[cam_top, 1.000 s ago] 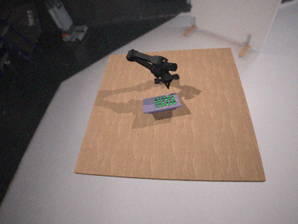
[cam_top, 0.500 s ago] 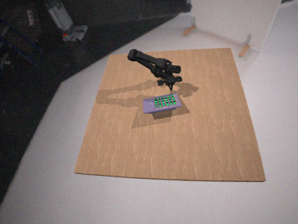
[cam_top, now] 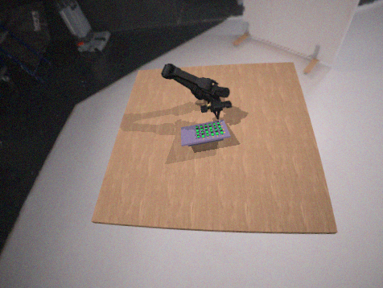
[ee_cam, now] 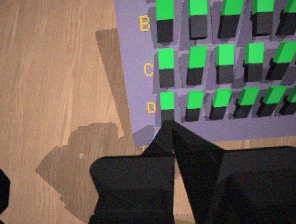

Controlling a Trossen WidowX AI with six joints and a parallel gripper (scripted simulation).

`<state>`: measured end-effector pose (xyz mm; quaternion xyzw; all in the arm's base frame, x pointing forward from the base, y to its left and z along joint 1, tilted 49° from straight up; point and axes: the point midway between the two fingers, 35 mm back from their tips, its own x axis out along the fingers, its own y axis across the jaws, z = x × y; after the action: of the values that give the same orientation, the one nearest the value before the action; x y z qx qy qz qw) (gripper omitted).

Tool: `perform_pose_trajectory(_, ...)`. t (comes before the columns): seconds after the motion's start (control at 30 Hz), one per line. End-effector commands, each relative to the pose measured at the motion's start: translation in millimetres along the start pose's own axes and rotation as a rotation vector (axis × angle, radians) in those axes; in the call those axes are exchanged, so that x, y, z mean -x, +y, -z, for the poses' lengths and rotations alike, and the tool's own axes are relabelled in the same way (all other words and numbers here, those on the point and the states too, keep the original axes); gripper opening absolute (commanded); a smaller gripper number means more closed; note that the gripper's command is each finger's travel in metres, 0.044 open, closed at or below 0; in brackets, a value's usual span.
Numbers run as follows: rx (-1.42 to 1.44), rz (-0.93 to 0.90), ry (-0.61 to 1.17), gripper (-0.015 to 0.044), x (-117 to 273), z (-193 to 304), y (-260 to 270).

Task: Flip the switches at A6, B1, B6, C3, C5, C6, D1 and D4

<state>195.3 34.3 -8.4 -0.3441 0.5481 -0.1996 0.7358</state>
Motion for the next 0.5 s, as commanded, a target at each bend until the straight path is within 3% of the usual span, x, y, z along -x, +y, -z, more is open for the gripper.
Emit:
perform_pose_trajectory(0.0,0.007,0.008,0.003,0.0,-6.2,2.3,-1.2)
perform_pose_trajectory(0.47,0.006,0.008,0.003,0.0,-15.7,2.5,-1.4)
